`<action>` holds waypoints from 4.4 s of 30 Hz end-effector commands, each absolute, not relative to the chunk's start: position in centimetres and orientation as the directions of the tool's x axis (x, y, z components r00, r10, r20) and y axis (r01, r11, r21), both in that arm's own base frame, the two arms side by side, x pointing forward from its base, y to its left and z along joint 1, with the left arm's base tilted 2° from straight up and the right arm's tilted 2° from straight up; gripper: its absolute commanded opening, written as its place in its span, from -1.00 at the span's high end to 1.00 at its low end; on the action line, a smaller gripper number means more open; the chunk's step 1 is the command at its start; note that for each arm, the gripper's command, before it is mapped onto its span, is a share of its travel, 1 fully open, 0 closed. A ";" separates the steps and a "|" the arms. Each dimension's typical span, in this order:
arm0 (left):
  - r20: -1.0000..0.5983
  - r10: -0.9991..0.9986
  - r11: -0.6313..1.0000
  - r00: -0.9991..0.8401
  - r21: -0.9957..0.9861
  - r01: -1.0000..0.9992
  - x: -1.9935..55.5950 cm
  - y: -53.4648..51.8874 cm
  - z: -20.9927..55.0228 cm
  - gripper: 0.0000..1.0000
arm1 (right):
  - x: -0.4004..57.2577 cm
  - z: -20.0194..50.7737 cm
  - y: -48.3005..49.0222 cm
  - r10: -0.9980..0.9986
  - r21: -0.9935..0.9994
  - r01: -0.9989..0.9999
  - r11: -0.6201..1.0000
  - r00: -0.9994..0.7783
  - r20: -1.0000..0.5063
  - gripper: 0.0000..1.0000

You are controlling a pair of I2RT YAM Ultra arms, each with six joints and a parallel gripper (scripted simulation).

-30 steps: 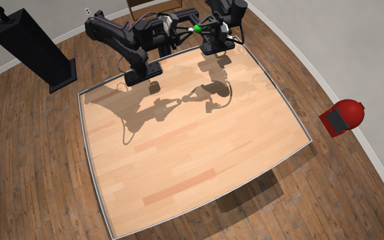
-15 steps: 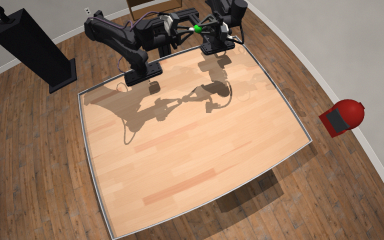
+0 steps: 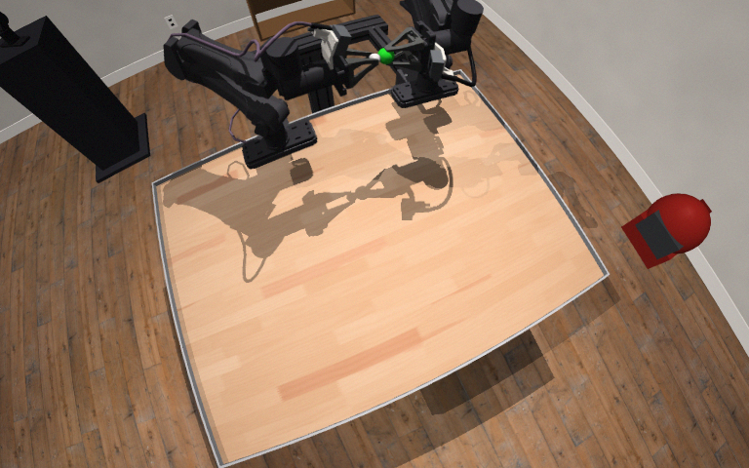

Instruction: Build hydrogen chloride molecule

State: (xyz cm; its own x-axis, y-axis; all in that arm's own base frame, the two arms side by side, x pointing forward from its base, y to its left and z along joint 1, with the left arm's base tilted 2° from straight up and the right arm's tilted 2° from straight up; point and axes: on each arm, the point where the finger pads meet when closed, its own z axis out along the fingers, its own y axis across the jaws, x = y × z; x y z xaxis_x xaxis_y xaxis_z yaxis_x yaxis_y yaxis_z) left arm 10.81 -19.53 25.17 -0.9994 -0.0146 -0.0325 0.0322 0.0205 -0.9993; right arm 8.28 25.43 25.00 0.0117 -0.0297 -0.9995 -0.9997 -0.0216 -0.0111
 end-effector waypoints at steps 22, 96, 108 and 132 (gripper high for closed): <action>-0.099 -0.002 0.010 -0.995 -0.995 0.099 10.5 -19.7 26.5 1.00 | 8.0 25.0 25.8 -0.037 -0.003 -0.999 -0.039 0.004 -0.999 1.00; -0.100 -0.013 0.010 -0.995 -0.995 0.100 10.6 -19.6 26.5 1.00 | 7.6 30.9 21.4 -0.009 -0.056 -0.997 -0.044 0.057 -0.998 0.27; -0.100 -0.013 0.010 -0.995 -0.995 0.100 10.6 -19.6 26.5 1.00 | 8.4 29.3 21.5 -0.024 -0.018 -0.999 -0.030 0.019 -1.000 0.27; -0.100 -0.013 0.010 -0.995 -0.995 0.100 10.6 -19.6 26.5 1.00 | 8.0 30.7 21.3 -0.012 -0.056 -0.998 -0.026 0.056 -0.998 0.27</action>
State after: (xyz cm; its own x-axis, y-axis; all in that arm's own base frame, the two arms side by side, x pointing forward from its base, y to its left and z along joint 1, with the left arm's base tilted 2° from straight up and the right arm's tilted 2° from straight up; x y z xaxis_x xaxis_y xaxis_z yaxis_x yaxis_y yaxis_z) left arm 10.75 -19.56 25.09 -0.9994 -0.0140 -0.0306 0.0303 0.0208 -0.9993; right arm 8.16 21.43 29.06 0.0054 -0.0288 -0.9996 -0.9996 -0.0289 -0.0046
